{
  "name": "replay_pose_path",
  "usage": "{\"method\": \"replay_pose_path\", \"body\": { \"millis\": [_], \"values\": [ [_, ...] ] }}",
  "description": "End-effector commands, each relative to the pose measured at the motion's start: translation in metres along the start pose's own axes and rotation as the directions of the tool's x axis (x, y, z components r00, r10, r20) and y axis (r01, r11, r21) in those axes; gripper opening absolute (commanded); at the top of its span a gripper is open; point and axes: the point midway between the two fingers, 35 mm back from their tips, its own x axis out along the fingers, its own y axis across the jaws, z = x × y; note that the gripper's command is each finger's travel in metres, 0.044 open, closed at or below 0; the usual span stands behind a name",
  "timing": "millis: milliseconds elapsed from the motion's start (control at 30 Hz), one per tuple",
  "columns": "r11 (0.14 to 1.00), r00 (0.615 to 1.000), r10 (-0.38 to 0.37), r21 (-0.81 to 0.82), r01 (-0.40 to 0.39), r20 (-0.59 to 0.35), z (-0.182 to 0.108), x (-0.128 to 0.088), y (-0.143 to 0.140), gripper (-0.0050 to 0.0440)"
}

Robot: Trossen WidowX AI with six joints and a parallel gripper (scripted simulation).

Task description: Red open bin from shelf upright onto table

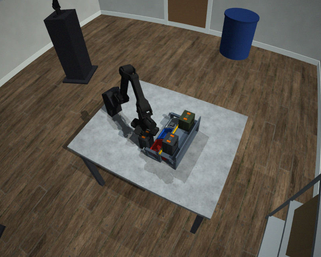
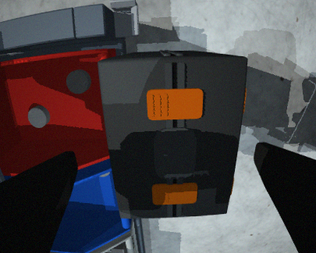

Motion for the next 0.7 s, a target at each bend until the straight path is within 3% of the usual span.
{"method": "replay_pose_path", "body": {
  "millis": [0,667],
  "values": [
    [1.0,1.0,0.008,0.002,-0.008,0.007,0.0008,-0.0015,0.002,0.044],
    [1.0,1.0,0.008,0.002,-0.008,0.007,0.0008,0.0063,0.003,0.044]
  ]
}}
